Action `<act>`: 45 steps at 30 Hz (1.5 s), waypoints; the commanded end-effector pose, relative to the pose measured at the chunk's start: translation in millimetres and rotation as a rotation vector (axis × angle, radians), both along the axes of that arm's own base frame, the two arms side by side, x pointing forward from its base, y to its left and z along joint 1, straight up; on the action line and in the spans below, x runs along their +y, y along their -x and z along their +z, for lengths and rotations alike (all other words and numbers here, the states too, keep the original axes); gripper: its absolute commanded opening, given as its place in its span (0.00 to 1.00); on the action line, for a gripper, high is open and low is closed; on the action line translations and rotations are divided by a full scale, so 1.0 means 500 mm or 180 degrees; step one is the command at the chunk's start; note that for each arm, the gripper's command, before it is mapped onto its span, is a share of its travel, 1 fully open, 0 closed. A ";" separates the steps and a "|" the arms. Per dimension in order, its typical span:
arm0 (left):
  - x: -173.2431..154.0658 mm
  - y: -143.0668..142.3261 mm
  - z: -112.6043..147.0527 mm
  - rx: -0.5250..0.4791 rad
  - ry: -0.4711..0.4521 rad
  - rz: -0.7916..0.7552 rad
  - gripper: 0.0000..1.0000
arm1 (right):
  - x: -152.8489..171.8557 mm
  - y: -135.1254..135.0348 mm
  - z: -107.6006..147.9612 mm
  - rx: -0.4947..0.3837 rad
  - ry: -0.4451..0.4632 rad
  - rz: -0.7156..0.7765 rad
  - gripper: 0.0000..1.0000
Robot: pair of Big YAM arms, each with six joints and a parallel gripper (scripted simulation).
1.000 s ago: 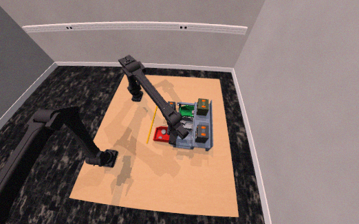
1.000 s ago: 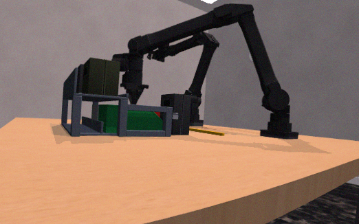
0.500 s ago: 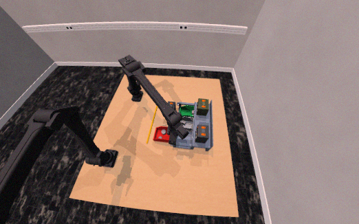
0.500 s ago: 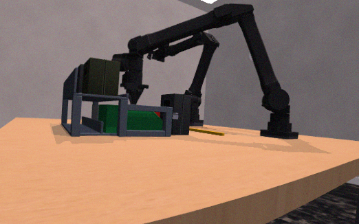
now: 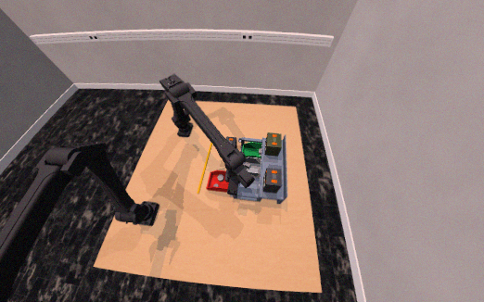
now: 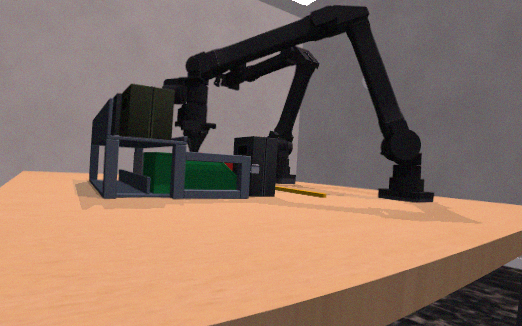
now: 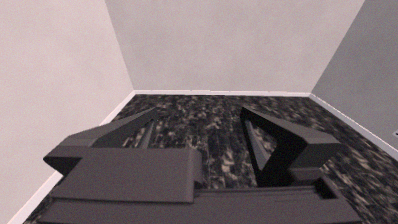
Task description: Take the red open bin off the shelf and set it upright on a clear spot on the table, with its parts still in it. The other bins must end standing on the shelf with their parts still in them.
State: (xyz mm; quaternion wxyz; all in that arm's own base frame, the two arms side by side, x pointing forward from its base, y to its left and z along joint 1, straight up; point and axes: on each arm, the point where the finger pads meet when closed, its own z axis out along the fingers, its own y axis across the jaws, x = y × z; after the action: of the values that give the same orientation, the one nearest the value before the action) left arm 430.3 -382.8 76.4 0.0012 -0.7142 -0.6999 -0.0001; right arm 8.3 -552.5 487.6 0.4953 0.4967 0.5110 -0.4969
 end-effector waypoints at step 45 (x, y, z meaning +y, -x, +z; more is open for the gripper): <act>-0.034 -0.024 0.100 -0.0187 0.0206 -0.0031 0.00 | 0.015 0.011 0.026 -0.0051 0.0049 -0.0022 1.00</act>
State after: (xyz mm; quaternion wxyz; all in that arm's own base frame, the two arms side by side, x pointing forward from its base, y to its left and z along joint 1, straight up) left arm 429.5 -382.3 76.4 0.0030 -0.7142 -0.6999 0.0005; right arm 8.3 -552.5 487.6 0.4953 0.4967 0.5110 -0.4969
